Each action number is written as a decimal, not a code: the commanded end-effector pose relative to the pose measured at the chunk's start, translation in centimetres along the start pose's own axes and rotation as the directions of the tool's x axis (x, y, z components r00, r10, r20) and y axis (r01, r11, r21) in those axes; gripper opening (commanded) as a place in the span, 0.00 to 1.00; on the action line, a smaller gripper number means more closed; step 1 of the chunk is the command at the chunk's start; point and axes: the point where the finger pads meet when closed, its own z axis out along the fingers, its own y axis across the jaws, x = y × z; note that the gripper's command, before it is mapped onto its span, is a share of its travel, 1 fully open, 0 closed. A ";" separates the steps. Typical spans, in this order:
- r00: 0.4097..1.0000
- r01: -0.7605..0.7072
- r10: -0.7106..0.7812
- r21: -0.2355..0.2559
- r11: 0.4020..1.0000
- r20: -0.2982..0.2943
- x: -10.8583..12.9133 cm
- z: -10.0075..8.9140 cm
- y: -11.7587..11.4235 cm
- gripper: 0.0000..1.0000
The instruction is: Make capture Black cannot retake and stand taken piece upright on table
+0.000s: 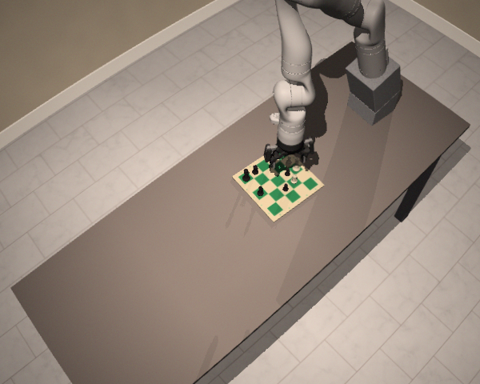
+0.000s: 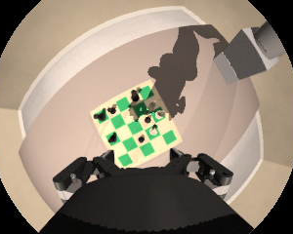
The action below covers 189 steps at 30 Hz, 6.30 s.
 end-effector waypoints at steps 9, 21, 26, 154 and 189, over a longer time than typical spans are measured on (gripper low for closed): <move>0.856 0.516 -0.516 -0.015 0.856 -0.009 0.5 0.9 0.1 1.00; 0.334 0.942 -0.942 -0.024 0.334 -0.002 0.7 1.9 0.0 1.00; -0.009 1.000 -1.000 -0.023 -0.009 0.005 0.6 2.4 0.0 1.00; -0.928 0.372 -0.372 0.001 -0.928 -0.011 -0.3 8.7 -0.2 0.34; -0.928 0.372 -0.372 0.001 -0.928 -0.011 -0.3 9.4 -0.2 0.34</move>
